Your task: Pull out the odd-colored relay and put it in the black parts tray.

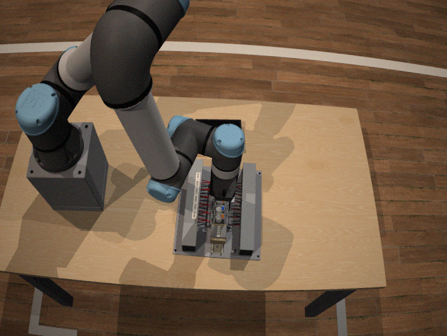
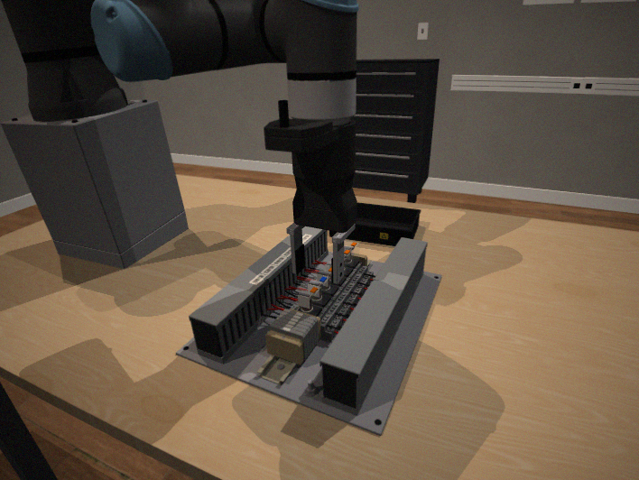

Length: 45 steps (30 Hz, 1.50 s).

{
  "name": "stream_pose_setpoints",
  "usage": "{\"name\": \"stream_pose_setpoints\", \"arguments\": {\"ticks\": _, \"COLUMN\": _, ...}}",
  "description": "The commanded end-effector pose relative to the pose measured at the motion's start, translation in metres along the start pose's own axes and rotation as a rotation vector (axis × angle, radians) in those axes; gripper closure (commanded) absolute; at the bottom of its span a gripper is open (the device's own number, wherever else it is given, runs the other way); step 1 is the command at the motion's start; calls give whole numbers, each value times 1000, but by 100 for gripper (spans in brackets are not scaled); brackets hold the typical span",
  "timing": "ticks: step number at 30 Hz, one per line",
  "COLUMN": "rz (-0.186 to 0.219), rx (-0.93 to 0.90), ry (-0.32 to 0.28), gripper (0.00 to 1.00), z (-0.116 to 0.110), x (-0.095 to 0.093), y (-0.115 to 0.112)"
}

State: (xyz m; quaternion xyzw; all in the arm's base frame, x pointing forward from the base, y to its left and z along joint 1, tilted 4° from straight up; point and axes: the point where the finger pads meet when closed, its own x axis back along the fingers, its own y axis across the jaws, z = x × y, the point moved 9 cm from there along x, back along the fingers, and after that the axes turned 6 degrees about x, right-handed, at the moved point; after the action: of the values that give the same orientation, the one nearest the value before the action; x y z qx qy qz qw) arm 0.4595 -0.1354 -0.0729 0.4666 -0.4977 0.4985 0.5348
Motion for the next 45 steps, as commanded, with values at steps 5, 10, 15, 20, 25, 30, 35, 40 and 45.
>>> {"name": "stream_pose_setpoints", "arguments": {"ticks": 5, "rz": 1, "rx": -1, "ry": 0, "gripper": 2, "z": 1, "x": -2, "y": -1}}
{"name": "stream_pose_setpoints", "arguments": {"ticks": 10, "rz": 1, "rx": -1, "ry": 0, "gripper": 2, "z": 1, "x": -5, "y": -1}}
{"name": "stream_pose_setpoints", "arguments": {"ticks": 15, "rz": 1, "rx": -1, "ry": 0, "gripper": 2, "z": 1, "x": -10, "y": -1}}
{"name": "stream_pose_setpoints", "arguments": {"ticks": 20, "rz": 1, "rx": -1, "ry": 0, "gripper": 2, "z": 1, "x": -14, "y": -1}}
{"name": "stream_pose_setpoints", "arguments": {"ticks": 25, "rz": 1, "rx": -1, "ry": 0, "gripper": 2, "z": 1, "x": -20, "y": -1}}
{"name": "stream_pose_setpoints", "arguments": {"ticks": 30, "rz": 1, "rx": -1, "ry": 0, "gripper": 2, "z": 1, "x": -26, "y": -1}}
{"name": "stream_pose_setpoints", "arguments": {"ticks": 35, "rz": 1, "rx": -1, "ry": 0, "gripper": 2, "z": 1, "x": -28, "y": -1}}
{"name": "stream_pose_setpoints", "arguments": {"ticks": 40, "rz": 1, "rx": -1, "ry": 0, "gripper": 2, "z": 1, "x": -32, "y": -1}}
{"name": "stream_pose_setpoints", "arguments": {"ticks": 45, "rz": 1, "rx": -1, "ry": 0, "gripper": 2, "z": 1, "x": -33, "y": -1}}
